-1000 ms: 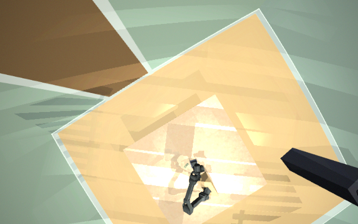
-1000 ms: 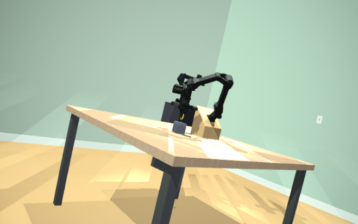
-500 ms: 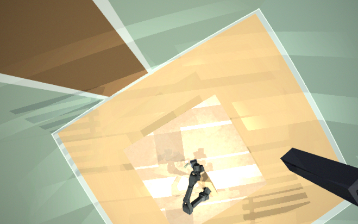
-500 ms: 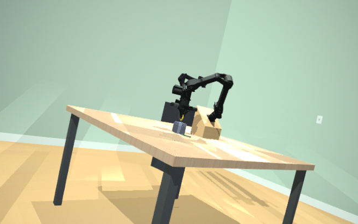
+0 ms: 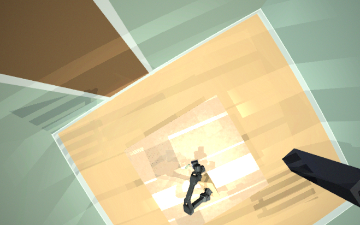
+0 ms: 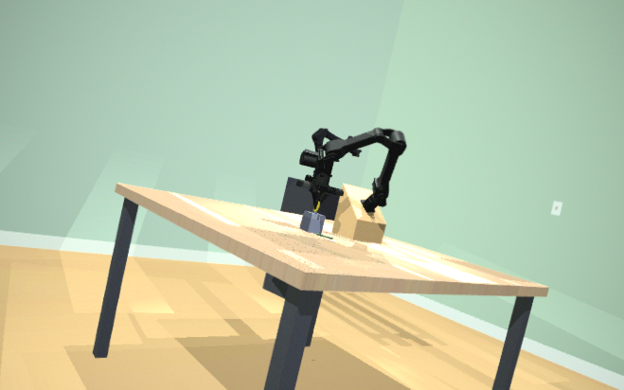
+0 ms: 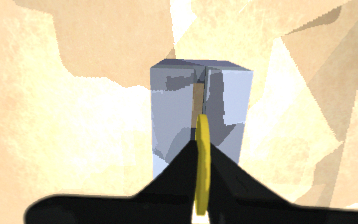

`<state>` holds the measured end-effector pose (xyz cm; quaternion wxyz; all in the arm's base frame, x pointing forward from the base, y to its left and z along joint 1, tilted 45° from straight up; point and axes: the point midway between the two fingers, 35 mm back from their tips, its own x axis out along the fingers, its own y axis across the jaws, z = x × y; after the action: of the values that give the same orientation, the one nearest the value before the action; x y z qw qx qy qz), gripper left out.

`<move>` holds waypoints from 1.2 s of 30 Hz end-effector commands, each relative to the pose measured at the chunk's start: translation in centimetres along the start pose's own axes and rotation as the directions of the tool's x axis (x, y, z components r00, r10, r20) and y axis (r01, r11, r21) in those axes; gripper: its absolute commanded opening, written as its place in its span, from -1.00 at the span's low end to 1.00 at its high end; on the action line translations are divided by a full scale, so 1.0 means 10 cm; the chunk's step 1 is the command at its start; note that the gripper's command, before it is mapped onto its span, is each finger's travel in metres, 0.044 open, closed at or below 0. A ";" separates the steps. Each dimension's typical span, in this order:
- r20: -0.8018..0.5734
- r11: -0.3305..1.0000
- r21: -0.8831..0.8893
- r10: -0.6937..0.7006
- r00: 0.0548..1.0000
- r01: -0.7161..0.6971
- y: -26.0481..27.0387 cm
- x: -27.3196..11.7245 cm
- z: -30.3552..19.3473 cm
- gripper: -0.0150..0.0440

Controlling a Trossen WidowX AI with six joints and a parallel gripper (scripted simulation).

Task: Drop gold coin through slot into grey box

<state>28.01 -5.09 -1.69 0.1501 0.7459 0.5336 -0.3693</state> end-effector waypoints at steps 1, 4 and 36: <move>-0.005 1.000 0.006 0.000 1.000 0.001 0.00 0.03 0.00 -0.49; -0.005 1.000 0.006 -0.001 1.000 0.001 0.00 0.04 0.00 -0.49; -0.007 1.000 0.009 -0.007 1.000 0.007 -0.04 -0.55 0.00 1.00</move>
<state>26.96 -8.59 2.00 0.1418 0.7494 0.5307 -0.3697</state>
